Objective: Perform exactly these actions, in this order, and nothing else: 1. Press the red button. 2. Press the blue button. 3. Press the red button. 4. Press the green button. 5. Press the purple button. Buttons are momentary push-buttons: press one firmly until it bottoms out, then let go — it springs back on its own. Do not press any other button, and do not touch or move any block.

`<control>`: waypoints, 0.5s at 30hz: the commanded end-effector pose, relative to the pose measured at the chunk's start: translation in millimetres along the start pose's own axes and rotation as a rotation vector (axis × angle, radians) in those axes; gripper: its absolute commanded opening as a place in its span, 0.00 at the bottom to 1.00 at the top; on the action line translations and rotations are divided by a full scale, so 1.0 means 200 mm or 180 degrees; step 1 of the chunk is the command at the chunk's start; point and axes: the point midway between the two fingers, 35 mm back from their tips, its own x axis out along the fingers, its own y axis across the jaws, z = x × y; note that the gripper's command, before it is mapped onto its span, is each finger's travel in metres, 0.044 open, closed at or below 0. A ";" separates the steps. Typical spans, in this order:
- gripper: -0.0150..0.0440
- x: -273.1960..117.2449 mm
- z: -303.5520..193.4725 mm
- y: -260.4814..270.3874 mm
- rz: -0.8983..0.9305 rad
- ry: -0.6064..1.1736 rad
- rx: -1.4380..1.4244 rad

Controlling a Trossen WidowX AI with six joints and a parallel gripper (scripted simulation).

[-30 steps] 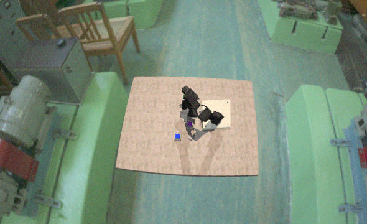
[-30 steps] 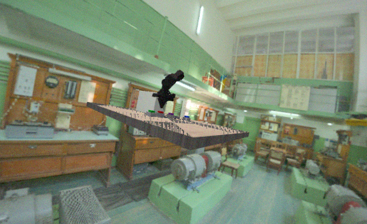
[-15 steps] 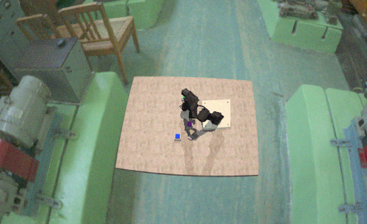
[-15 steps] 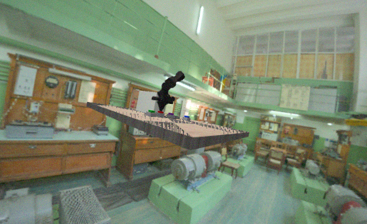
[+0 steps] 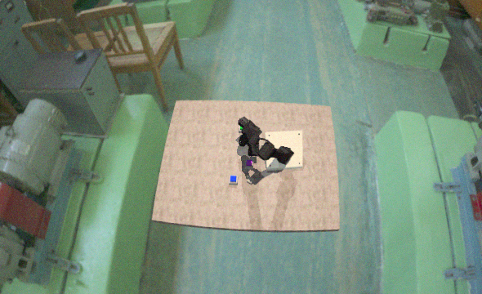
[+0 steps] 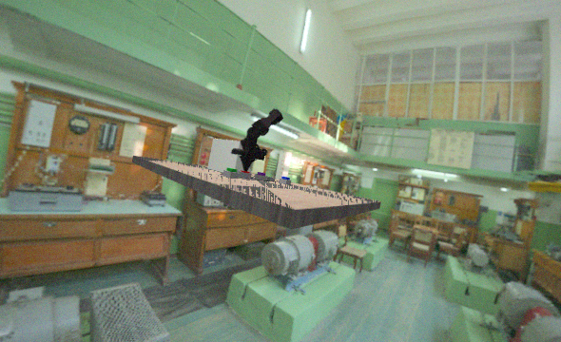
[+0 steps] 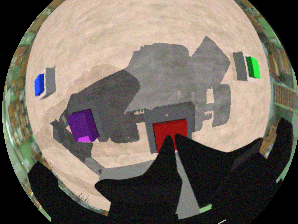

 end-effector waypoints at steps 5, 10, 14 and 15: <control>0.29 0.00 0.00 0.00 0.0009 -0.0005 0.0014; 0.29 -0.16 0.00 0.00 0.0003 -0.0004 0.0015; 0.29 -0.18 0.00 0.00 0.0002 -0.0004 0.0015; 0.29 -0.21 0.01 -0.01 -0.0001 -0.0005 0.0016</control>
